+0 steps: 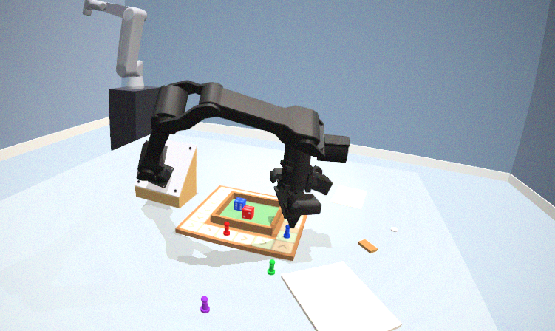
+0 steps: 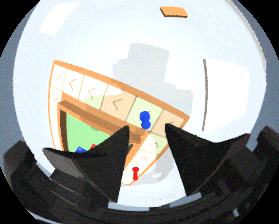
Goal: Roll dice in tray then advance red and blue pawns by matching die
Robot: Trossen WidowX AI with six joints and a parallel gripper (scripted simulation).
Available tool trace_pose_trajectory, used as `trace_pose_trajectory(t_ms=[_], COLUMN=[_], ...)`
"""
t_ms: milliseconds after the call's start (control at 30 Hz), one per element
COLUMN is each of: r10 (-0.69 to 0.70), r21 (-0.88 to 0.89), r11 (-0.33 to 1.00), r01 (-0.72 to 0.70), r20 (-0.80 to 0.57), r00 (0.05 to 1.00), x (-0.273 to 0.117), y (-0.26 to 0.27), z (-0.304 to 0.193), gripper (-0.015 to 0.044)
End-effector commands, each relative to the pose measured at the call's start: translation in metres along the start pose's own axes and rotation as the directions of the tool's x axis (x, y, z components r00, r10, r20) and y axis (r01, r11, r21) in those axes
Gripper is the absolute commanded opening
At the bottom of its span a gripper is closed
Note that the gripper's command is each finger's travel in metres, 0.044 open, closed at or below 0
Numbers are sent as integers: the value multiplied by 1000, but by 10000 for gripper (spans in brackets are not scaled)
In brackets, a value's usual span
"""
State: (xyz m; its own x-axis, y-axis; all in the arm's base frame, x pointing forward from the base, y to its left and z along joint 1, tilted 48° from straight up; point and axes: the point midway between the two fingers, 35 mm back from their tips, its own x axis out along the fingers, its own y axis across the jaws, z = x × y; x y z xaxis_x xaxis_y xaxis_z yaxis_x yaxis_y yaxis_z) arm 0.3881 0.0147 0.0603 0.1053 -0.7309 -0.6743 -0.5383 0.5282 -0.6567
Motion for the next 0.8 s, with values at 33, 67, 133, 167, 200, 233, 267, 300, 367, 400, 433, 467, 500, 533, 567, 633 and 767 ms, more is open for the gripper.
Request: trace_pose_trajectory(t_ms=[33,67,133,167,200,233,267,300,367,400,433,467,500,533,567,633,767], r10=[-4,-4,-4,-4,-4,-4,-4,-4,-5,-5,-5,-5,-5,-5,-5,-5,-5], r21=[-5,-5,-5,-5,-5,-5,-5,-5,-5,-5,-4,-4,-4,-4,-4,-4,-4], r11=[1000,1000,1000,1000,1000,1000,1000,1000,1000,1000,1000,1000,1000,1000,1000,1000,1000], r01=[4,4,4,4,4,4,4,4,5,5,5,5,5,5,5,5,5], r20=[-2,-2,-2,-2,-2,-2,-2,-3,-3,-3,-3,-3,-3,-3,-3,-3,-3], r00=[1000,1000,1000,1000,1000,1000,1000,1000,1000,1000,1000,1000,1000,1000,1000,1000,1000], x=[10,11,14,16,18,19,21,23,26,28,29,30,30,30,30,30,30], y=[0,0,0,0,0,0,0,0,0,0,0,0,0,0,0,0,0], z=[0,0,0,0,0,0,-1,-1,-1,-1,-1,-1,-1,-1,-1,-1,-1], gripper=[200,200,200,200,200,200,200,200,200,200,200,200,200,174,148,95,29])
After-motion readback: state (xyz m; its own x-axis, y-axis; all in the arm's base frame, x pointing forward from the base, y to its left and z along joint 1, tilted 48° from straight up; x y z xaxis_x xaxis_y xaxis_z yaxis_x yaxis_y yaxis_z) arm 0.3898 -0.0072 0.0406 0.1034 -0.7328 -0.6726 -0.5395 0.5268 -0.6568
